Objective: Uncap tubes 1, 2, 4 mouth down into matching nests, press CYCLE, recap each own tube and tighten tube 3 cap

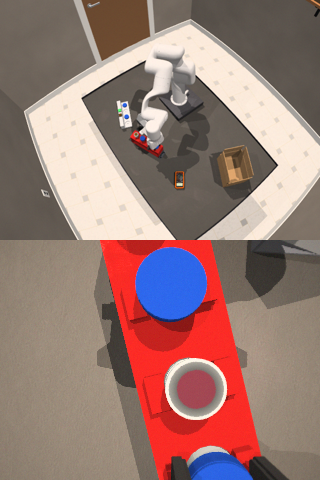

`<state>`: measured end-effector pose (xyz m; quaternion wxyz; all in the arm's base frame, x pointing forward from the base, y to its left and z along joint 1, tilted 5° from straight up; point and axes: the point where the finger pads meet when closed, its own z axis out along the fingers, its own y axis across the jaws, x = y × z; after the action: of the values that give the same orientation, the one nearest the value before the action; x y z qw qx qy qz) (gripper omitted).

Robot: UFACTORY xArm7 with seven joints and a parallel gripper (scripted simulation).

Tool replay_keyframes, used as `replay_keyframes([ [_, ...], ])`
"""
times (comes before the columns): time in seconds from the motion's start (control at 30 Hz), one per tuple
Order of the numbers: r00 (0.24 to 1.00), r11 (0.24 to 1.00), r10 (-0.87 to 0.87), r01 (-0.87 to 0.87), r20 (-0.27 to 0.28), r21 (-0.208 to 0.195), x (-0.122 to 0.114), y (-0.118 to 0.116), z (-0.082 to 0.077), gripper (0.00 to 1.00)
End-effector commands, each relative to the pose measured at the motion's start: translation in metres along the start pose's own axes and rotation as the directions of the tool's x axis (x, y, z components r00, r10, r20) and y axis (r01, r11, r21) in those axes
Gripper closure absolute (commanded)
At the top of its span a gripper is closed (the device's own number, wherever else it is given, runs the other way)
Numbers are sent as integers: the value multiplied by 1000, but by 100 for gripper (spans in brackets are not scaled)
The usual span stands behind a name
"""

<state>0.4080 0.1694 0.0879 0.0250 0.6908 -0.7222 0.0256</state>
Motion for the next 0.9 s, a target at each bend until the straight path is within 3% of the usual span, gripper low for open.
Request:
replay_keyframes([
  [0.0, 990, 990, 143, -143, -10, 11, -1, -1, -1, 100],
  [0.17, 990, 990, 143, -143, -10, 11, -1, -1, -1, 100],
  [0.2, 990, 990, 143, -143, -10, 11, -1, -1, -1, 54],
  [0.6, 990, 990, 143, -143, -10, 11, -1, -1, -1, 54],
  [0.8, 995, 995, -96, 96, -12, 8, -1, -1, -2, 54],
  [0.87, 995, 995, -96, 96, -12, 8, -1, -1, -2, 54],
])
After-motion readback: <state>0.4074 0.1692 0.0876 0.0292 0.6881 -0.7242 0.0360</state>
